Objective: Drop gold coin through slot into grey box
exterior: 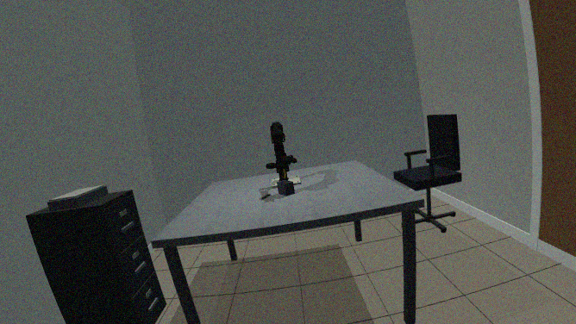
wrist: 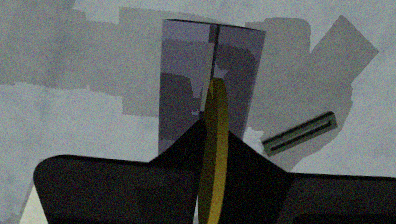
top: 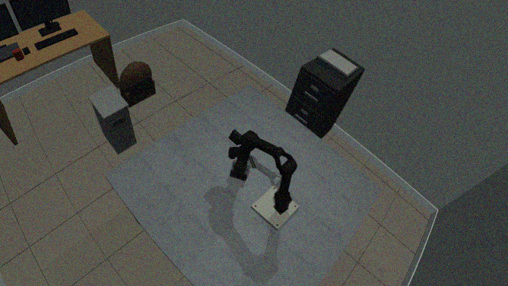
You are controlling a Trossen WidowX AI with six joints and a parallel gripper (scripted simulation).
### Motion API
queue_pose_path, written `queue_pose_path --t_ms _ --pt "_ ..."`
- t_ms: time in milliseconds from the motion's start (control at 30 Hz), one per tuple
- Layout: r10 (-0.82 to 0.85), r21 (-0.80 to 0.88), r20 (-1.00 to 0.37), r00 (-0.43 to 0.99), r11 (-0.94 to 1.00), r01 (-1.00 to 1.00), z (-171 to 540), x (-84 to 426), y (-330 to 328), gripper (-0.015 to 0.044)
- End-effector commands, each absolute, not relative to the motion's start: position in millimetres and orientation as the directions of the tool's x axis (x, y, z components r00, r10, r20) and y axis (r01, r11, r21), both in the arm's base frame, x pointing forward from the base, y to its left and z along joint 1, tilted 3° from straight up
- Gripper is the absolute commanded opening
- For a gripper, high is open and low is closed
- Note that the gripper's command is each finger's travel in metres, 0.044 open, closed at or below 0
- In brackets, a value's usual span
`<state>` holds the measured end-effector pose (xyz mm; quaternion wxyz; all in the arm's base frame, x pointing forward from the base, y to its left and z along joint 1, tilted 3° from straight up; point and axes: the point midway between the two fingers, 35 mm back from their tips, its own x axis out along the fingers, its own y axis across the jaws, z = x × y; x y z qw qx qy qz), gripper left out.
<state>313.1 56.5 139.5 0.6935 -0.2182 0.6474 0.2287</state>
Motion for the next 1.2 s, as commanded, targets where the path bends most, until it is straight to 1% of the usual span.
queue_pose_path --t_ms 0,1167 --pt "0.035 -0.006 -0.998 0.057 0.801 -0.599 140 313 56 0.0000" --pt "0.035 -0.006 -0.998 0.057 0.803 -0.596 124 314 57 0.0000"
